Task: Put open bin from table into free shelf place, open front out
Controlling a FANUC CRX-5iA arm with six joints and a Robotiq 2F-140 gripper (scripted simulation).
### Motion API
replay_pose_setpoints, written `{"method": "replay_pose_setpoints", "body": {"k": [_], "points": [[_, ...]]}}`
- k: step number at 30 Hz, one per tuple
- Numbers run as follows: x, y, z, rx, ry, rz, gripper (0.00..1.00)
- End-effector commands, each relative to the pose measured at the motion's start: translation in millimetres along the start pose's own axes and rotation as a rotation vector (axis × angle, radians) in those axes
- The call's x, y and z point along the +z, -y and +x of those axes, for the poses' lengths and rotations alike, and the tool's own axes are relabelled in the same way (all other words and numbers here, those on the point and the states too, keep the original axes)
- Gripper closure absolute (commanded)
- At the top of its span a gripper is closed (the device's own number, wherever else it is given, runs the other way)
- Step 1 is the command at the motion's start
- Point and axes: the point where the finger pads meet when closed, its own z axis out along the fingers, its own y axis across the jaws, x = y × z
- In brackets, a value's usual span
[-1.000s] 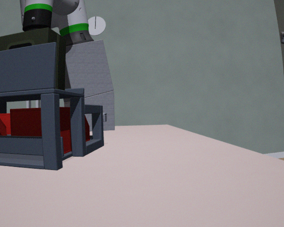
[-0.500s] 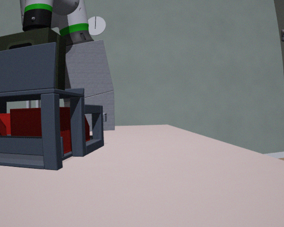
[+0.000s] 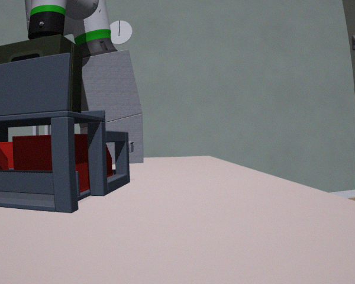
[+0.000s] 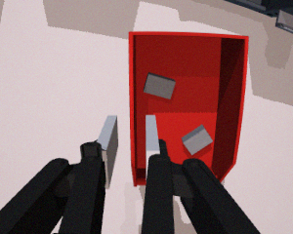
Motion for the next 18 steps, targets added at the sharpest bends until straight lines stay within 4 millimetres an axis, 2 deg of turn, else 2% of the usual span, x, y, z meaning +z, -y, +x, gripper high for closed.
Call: {"method": "replay_pose_setpoints", "body": {"k": [1,18], "points": [[1,0,0,0.0,-0.001,0.0,0.85],[15,0,0,0.0,-0.001,0.0,0.85]]}}
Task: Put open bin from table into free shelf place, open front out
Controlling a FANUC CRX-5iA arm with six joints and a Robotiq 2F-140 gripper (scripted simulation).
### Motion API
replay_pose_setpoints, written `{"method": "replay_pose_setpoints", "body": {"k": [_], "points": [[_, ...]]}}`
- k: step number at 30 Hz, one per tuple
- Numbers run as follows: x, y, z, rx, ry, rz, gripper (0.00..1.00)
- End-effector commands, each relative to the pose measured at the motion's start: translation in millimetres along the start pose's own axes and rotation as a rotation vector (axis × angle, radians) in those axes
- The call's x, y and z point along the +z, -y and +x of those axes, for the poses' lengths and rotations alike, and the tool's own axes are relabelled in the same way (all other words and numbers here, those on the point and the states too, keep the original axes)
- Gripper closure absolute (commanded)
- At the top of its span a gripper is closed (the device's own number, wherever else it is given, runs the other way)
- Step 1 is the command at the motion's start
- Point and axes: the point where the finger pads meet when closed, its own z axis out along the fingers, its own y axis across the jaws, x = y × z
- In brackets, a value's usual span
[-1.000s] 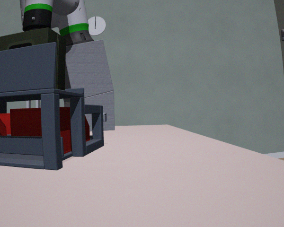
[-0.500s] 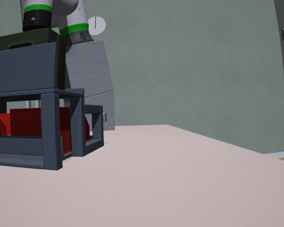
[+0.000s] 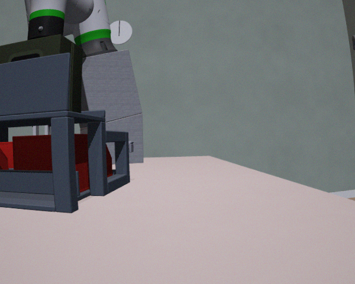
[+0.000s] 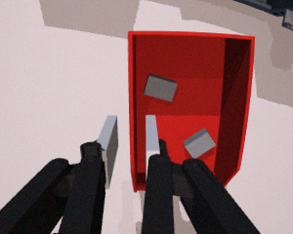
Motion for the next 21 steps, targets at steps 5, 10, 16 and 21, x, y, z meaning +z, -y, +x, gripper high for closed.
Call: {"method": "replay_pose_setpoints", "body": {"k": [5,10,16,21], "points": [[9,0,0,0.0,-0.006,-0.003,0.85],[13,0,0,0.0,-0.006,-0.003,0.85],[20,0,0,0.0,-0.006,-0.003,0.85],[26,0,0,0.0,-0.006,-0.003,0.85]]}}
